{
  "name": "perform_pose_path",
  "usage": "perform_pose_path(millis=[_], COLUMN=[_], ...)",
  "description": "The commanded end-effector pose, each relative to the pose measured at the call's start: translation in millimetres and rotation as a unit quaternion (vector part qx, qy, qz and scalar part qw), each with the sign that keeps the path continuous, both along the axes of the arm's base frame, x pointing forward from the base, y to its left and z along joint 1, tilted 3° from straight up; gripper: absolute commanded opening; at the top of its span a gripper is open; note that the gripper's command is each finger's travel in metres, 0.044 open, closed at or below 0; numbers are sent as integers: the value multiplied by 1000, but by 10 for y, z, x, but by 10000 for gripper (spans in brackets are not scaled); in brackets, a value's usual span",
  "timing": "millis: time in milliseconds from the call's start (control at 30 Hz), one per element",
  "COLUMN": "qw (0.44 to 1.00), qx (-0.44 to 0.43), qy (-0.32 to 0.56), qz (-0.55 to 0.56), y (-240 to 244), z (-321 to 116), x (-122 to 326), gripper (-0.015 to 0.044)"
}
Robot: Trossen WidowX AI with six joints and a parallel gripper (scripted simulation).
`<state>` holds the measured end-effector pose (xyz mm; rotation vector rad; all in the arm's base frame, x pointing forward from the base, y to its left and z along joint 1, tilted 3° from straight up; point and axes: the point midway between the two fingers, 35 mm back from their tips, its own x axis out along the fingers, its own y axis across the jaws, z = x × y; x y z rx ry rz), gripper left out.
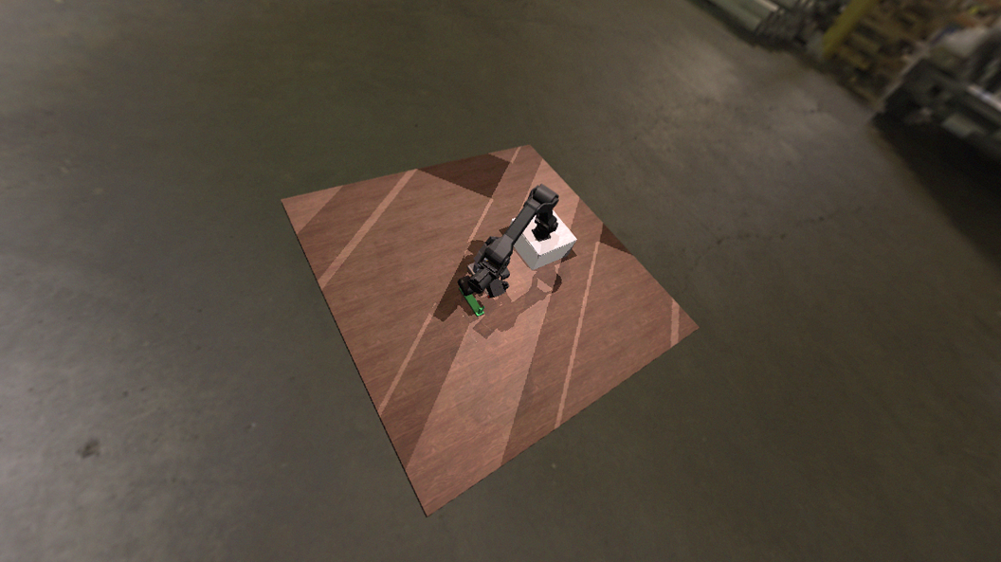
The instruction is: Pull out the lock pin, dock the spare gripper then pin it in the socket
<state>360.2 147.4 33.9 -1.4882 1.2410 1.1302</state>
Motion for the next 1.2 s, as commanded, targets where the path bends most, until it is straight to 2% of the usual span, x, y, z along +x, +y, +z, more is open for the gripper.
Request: perform_pose_path(millis=[0, 900, 1167], qw=[1000, 1000, 1000], qx=[1, 1, 2], qy=[-2, 1, 2], qz=[1, 9, 11], y=[29, 13, 35], z=[31, 113, -155], x=[-98, -907, -879], gripper=[0, 0, 0])
